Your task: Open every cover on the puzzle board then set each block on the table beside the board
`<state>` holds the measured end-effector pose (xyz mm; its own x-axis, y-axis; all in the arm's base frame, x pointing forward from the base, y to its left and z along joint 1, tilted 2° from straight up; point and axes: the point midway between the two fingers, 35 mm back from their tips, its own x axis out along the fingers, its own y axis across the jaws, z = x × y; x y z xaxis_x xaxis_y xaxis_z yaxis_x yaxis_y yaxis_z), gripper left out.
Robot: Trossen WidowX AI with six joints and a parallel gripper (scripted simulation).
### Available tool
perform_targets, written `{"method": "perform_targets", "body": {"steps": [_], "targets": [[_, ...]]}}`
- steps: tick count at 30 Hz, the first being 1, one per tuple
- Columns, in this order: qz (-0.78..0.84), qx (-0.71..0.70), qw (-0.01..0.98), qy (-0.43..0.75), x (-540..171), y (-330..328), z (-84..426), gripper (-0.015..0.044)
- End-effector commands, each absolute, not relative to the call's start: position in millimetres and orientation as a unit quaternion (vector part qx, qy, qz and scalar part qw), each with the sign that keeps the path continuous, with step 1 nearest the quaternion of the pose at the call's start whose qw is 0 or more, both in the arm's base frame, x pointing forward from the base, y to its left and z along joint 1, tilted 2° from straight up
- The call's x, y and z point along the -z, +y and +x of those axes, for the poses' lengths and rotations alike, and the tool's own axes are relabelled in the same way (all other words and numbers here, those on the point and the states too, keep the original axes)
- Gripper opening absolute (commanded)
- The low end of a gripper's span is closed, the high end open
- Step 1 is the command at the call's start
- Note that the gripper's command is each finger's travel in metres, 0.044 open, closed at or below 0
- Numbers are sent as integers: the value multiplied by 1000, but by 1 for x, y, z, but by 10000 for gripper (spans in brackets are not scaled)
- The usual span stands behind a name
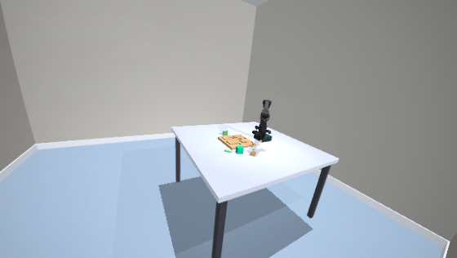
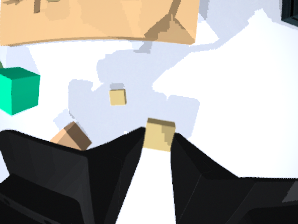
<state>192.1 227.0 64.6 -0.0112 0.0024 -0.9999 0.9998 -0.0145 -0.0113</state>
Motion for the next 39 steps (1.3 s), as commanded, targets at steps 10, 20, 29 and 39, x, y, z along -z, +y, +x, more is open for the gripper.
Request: {"method": "perform_targets", "body": {"steps": [10,20,29,39], "targets": [[501,508,491,499,-41,228,192,80],[501,508,491,499,-25,229,192,80],[501,508,491,499,-10,228,191,80],[501,508,491,499,6,227,190,80]]}}
